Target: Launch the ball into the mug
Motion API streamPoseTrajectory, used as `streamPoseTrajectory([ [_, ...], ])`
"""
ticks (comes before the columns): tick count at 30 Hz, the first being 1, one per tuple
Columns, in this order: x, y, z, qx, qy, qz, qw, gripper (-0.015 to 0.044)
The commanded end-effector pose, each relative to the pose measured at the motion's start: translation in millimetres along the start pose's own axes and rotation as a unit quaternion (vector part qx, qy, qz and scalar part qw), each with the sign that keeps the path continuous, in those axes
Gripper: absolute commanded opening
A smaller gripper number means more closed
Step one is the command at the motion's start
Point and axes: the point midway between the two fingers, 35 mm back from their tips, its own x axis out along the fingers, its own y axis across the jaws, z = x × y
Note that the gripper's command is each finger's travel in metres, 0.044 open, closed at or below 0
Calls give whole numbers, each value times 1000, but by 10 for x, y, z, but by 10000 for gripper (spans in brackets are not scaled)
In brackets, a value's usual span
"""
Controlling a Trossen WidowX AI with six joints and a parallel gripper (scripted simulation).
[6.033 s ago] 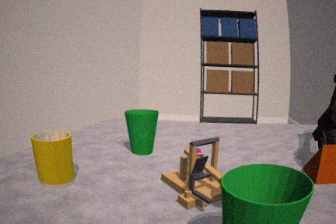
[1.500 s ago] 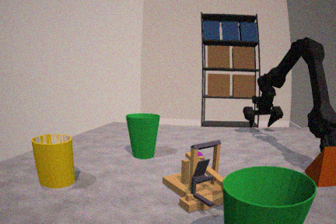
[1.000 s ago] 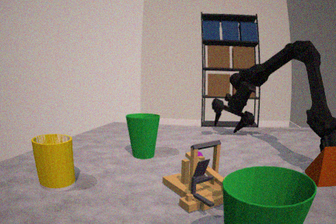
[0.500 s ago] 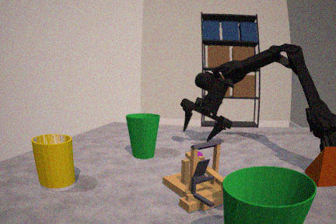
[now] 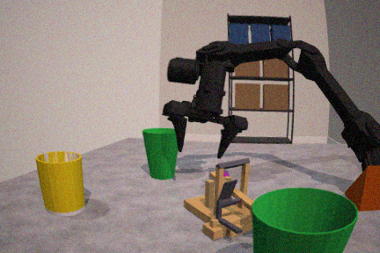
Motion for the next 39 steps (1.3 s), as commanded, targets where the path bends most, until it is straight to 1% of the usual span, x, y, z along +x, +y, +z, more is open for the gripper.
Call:
streamPoseTrajectory([
  [1,-55,185,-459,-30,-6,-38,999,440],
  [7,-161,324,-1187,-85,-43,-98,991,440],
  [11,-229,333,-1475,-105,-71,-120,985,440],
  [15,-213,330,-1484,-105,-72,-121,984,440],
  [20,202,240,-1413,-105,-73,-121,984,440],
  [39,447,198,-1371,-105,-73,-121,984,440],
])
